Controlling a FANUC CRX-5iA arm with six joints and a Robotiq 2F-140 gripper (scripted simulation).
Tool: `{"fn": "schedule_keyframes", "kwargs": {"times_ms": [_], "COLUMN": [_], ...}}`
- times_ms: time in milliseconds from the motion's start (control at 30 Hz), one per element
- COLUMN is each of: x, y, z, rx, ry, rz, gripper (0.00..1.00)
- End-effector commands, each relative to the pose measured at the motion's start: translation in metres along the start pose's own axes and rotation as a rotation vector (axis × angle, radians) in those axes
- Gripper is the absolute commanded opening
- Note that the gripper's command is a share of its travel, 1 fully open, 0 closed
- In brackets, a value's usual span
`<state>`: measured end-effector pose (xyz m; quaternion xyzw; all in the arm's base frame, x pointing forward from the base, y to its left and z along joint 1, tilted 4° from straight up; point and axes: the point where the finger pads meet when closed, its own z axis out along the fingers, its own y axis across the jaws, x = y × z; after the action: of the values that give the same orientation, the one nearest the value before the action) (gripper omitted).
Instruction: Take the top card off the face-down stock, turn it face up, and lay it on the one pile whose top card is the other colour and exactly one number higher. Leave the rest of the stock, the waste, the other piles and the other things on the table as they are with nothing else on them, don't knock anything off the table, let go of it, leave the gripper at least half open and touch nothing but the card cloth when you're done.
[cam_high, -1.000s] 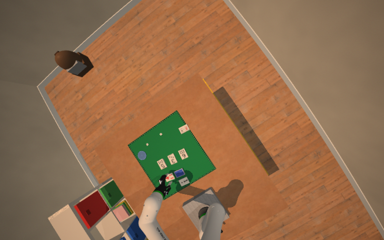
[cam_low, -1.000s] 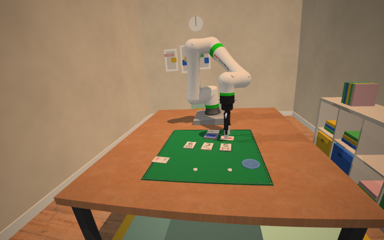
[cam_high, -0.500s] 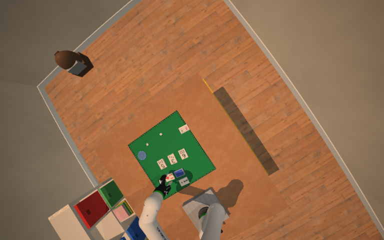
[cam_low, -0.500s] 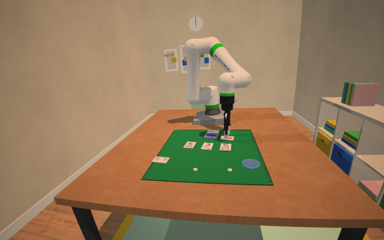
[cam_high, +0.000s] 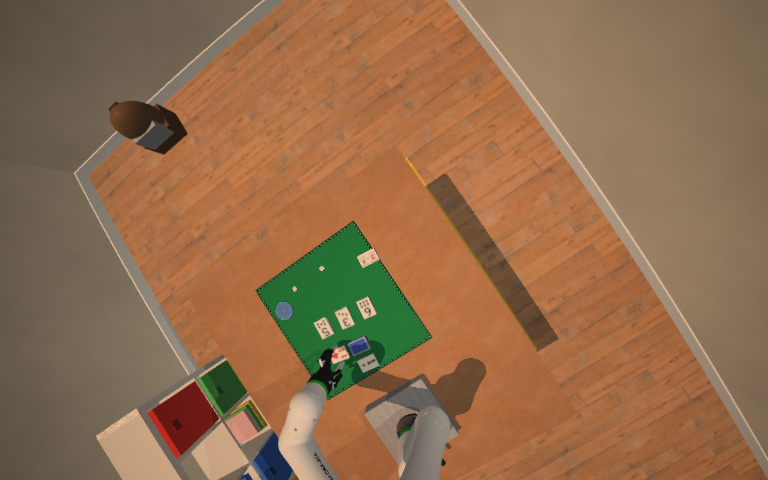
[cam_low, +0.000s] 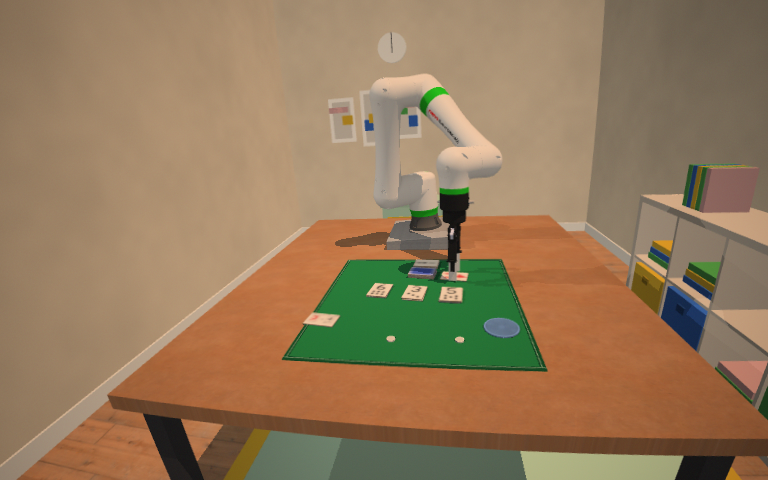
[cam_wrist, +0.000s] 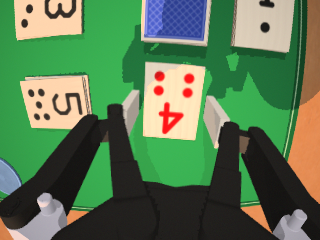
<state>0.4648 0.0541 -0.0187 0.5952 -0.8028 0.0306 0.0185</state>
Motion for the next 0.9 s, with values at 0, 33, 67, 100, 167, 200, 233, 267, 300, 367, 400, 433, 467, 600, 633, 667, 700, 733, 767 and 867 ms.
{"fn": "schedule_keyframes", "kwargs": {"times_ms": [0,33,67,100,167,200,233,267,300,367,400,433,467,600,633,667,700,733,767,867], "x": [0.0,0.0,0.0,0.0,0.0,0.0,0.0,0.0,0.0,0.0,0.0,0.0,0.0,0.0,0.0,0.0,0.0,0.0,0.0,0.0], "y": [-0.0002,-0.0002,-0.0002,-0.0002,-0.0002,-0.0002,-0.0002,-0.0002,-0.0002,-0.0002,-0.0002,-0.0002,-0.0002,-0.0002,-0.0002,-0.0002,-0.0002,-0.0002,-0.0002,-0.0002], "z": [0.0,0.0,0.0,0.0,0.0,0.0,0.0,0.0,0.0,0.0,0.0,0.0001,0.0002,0.0014,0.0017,0.0017,0.0017,0.0021,0.0024,0.003], "rx": [0.0,0.0,0.0,0.0,0.0,0.0,0.0,0.0,0.0,0.0,0.0,0.0,0.0,0.0,0.0,0.0,0.0,0.0,0.0,0.0], "ry": [0.0,0.0,0.0,0.0,0.0,0.0,0.0,0.0,0.0,0.0,0.0,0.0,0.0,0.0,0.0,0.0,0.0,0.0,0.0,0.0], "rz": [0.0,0.0,0.0,0.0,0.0,0.0,0.0,0.0,0.0,0.0,0.0,0.0,0.0,0.0,0.0,0.0,0.0,0.0,0.0,0.0], "gripper": [0.5,0.5,0.5,0.5,0.5,0.5,0.5,0.5,0.5,0.5,0.5,0.5,0.5,0.5,0.5,0.5,0.5,0.5,0.5,0.5]}}
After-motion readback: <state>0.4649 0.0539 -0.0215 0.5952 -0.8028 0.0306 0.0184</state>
